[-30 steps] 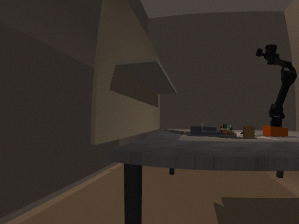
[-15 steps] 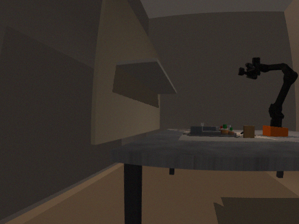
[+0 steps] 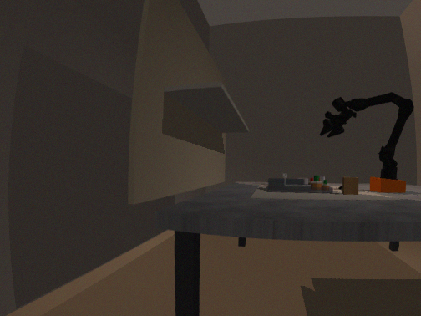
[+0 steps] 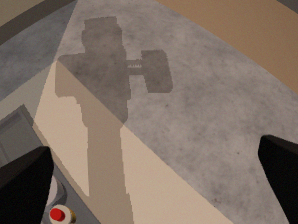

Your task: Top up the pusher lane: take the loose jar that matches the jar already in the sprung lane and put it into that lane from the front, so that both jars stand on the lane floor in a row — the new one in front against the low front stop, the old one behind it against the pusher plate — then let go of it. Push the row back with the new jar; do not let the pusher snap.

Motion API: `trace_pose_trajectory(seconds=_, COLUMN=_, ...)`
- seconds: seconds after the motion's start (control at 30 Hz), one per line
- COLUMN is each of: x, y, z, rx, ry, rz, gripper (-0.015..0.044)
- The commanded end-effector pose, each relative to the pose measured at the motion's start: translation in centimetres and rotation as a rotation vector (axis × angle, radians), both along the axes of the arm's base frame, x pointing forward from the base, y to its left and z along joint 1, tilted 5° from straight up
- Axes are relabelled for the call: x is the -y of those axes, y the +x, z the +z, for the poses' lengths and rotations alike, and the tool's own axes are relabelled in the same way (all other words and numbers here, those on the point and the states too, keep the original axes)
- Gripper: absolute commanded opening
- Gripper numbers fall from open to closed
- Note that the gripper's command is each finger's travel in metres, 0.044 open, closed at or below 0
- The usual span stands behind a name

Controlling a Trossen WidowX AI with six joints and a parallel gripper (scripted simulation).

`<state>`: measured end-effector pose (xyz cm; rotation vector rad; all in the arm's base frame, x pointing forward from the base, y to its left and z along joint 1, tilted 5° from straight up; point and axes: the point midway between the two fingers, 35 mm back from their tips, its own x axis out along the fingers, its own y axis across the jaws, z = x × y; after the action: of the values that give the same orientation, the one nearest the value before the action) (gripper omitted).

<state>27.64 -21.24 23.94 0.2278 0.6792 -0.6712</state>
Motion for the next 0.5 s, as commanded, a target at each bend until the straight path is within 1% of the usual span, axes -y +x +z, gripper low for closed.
trace_pose_trajectory(seconds=0.0, x=-5.1, y=0.7, z=-5.3, rx=-0.175, ry=0.113, rz=0.157, gripper=0.0440)
trace_pose_trajectory(seconds=0.1, x=-8.9, y=0.3, z=-8.5, rx=-0.305, ry=0.182, rz=0.270, gripper=0.0440)
trace_pose_trajectory(seconds=0.2, x=-12.8, y=-1.0, z=-11.5, rx=-0.447, ry=0.244, rz=0.383, gripper=0.0440)
trace_pose_trajectory(seconds=0.37, x=-18.4, y=-4.6, z=-15.3, rx=-0.699, ry=0.322, rz=0.560, gripper=0.0440)
trace_pose_trajectory(seconds=0.47, x=-20.6, y=-6.9, z=-16.9, rx=-0.849, ry=0.352, rz=0.650, gripper=0.0440)
